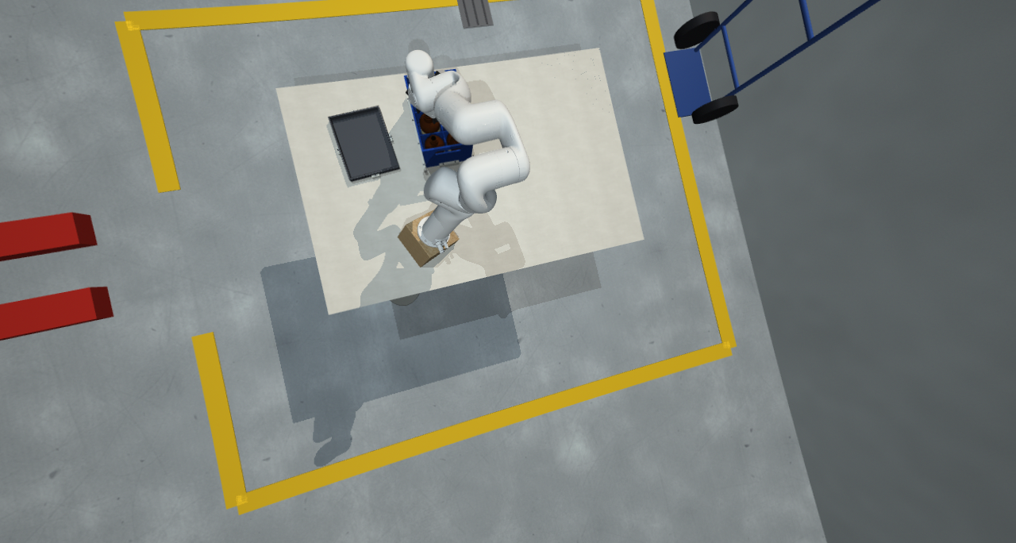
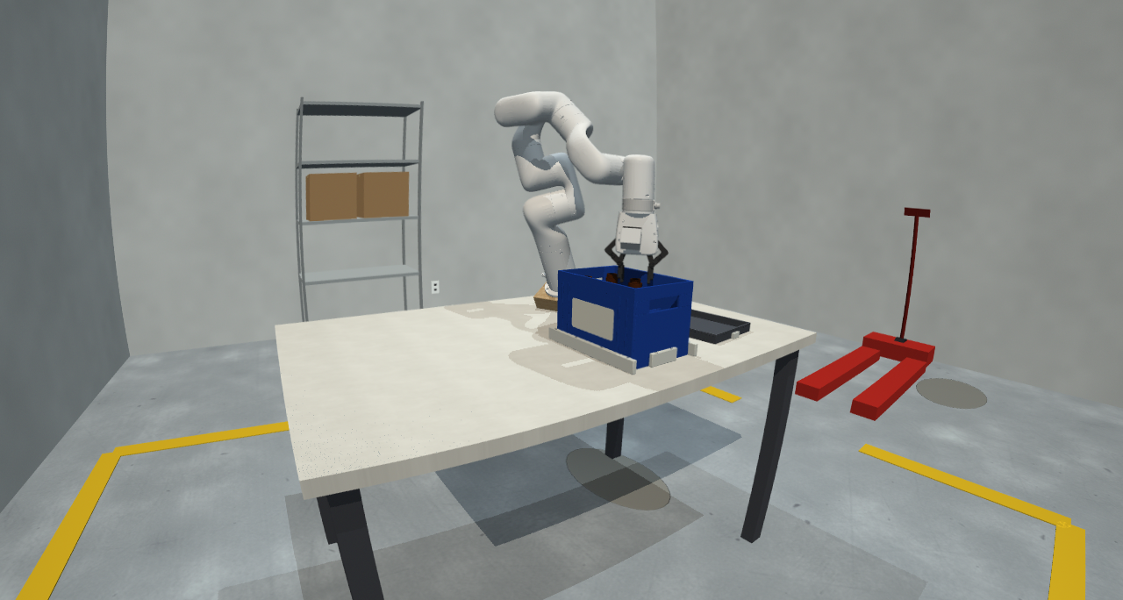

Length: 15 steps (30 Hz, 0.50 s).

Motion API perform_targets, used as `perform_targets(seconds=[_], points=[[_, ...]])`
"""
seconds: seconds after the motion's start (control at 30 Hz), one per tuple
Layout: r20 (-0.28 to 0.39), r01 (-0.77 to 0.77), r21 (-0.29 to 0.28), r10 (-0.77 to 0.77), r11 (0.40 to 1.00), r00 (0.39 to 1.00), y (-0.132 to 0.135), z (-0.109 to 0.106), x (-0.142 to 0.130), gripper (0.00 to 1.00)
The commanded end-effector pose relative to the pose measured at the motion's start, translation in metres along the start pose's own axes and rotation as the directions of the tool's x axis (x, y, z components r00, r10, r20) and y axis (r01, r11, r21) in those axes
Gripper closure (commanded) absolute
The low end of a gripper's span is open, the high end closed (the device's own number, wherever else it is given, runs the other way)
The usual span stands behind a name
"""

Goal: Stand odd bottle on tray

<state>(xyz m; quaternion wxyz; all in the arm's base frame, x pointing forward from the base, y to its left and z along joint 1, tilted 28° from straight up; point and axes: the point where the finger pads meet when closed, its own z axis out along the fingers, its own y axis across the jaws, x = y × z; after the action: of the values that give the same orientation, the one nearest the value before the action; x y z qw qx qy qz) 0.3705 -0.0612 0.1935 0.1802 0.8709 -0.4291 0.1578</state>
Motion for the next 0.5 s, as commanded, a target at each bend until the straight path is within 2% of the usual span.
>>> perform_targets(seconds=[0.0,0.47], points=[[-0.003,0.0,0.003,0.0,1.0,1.0,-0.0012,0.004,0.001,0.35],[-0.003,0.0,0.003,0.0,1.0,1.0,-0.0012,0.0117,0.001,0.35]])
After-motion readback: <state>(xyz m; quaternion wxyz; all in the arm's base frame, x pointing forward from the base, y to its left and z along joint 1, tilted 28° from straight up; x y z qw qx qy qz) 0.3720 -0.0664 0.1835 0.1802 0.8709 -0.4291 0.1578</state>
